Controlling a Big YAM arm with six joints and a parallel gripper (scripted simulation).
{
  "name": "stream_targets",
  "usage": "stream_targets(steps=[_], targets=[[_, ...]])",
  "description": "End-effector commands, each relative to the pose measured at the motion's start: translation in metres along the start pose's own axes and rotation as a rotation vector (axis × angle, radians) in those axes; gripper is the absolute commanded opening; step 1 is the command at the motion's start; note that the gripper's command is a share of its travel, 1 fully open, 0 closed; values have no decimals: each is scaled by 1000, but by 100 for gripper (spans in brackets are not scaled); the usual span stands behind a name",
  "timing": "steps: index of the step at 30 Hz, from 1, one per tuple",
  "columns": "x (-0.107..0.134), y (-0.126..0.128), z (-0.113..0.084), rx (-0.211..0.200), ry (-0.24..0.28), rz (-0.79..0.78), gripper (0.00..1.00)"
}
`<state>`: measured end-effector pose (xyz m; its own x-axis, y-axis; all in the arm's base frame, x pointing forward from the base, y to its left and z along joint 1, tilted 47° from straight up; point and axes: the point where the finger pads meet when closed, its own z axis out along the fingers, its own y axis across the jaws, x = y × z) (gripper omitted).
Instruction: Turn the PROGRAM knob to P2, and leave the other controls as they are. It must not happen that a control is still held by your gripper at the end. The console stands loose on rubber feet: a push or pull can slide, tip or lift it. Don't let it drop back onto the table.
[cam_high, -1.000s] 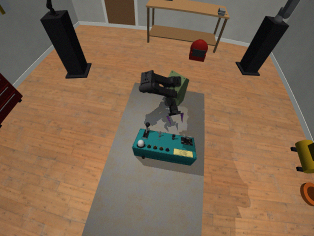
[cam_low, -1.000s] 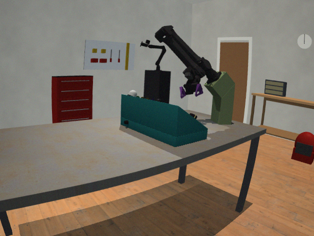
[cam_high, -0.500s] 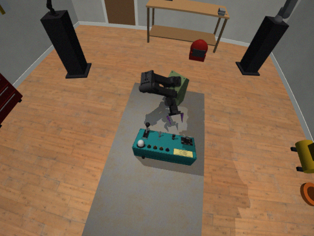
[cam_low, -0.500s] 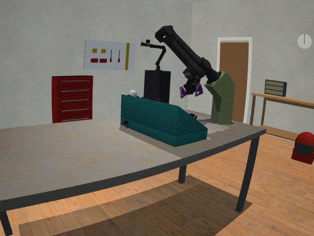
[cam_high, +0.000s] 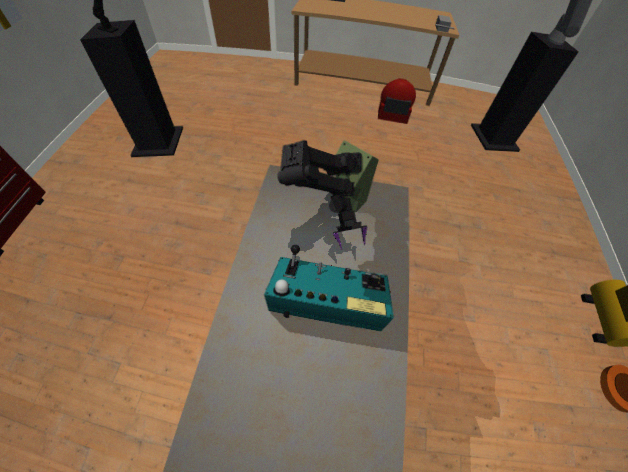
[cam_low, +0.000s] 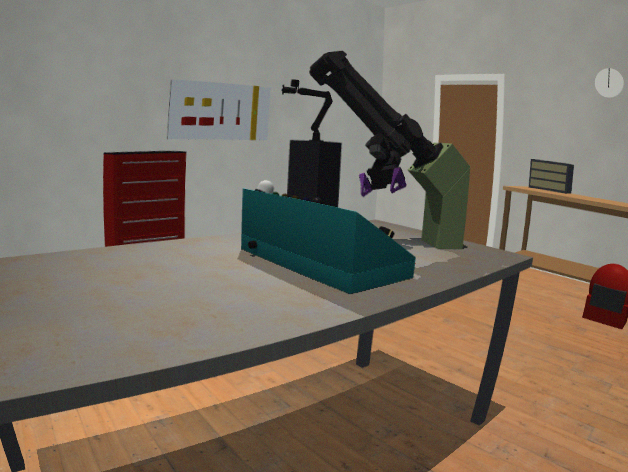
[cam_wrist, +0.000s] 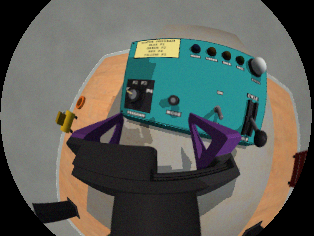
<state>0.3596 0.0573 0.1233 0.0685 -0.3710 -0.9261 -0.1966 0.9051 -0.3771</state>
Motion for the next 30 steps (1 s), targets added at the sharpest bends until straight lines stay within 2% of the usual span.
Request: stream_targets(steps=[1,28,30], targets=[[-4,3,-3,-11,-10,-14,100],[-4,3,-3,-11,-10,-14,100],[0,-3,-8,5,6,-12,100]])
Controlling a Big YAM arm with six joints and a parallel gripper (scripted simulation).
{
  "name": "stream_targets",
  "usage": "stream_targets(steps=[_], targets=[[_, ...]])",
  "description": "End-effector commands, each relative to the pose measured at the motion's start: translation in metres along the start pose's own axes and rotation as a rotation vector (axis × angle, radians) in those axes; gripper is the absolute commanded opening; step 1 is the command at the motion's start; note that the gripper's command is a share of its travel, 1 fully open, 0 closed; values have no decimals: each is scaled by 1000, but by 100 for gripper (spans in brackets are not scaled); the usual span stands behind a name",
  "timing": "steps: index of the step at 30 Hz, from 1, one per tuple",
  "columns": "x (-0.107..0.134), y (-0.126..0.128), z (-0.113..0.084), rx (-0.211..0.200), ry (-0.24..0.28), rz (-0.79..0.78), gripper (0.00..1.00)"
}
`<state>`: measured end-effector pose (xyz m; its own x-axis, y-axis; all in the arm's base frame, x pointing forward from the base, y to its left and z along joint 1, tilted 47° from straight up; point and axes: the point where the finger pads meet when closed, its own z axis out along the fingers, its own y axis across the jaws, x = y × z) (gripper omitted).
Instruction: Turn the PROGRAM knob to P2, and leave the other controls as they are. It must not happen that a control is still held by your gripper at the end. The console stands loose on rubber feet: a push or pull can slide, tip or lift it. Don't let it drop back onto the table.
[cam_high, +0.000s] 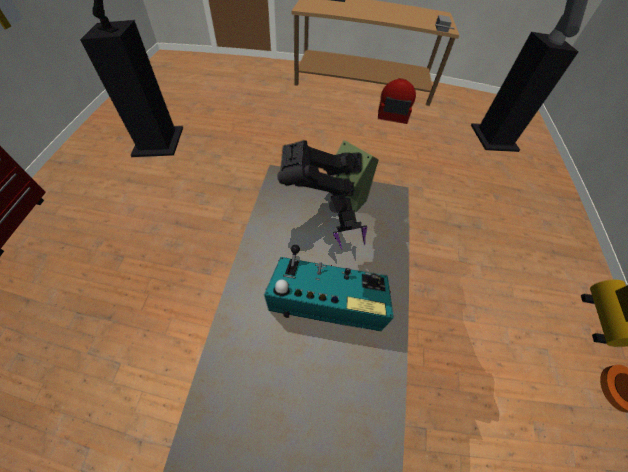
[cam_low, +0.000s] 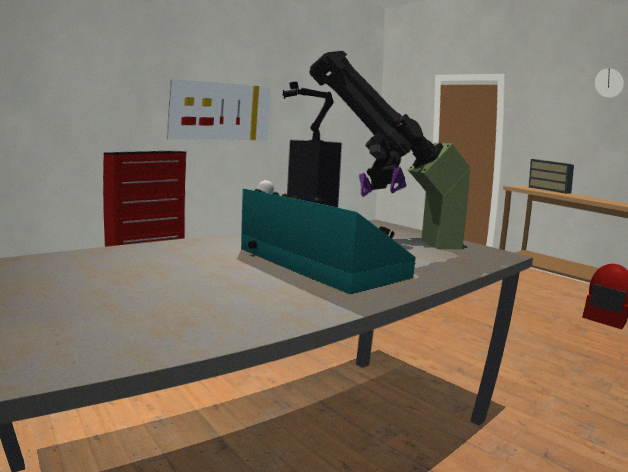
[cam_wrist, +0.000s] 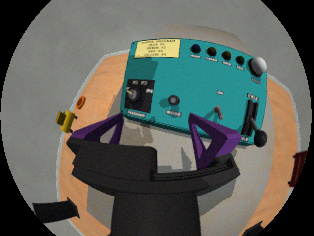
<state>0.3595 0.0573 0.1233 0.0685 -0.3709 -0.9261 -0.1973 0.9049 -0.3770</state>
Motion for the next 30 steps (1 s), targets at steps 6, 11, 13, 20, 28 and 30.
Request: stream_targets(steps=[6,11,13,20,28,30], targets=[[2,-46,-33,111,20,5,100],[0,-92,-50,222,17,6,100],[-1,-120,-63,289,20,4,100],[-7,-164,-77,384,14,-3,100],[-9,-162,-74,372,8,-4,100],[-7,-162,-75,374,14,-2,100]])
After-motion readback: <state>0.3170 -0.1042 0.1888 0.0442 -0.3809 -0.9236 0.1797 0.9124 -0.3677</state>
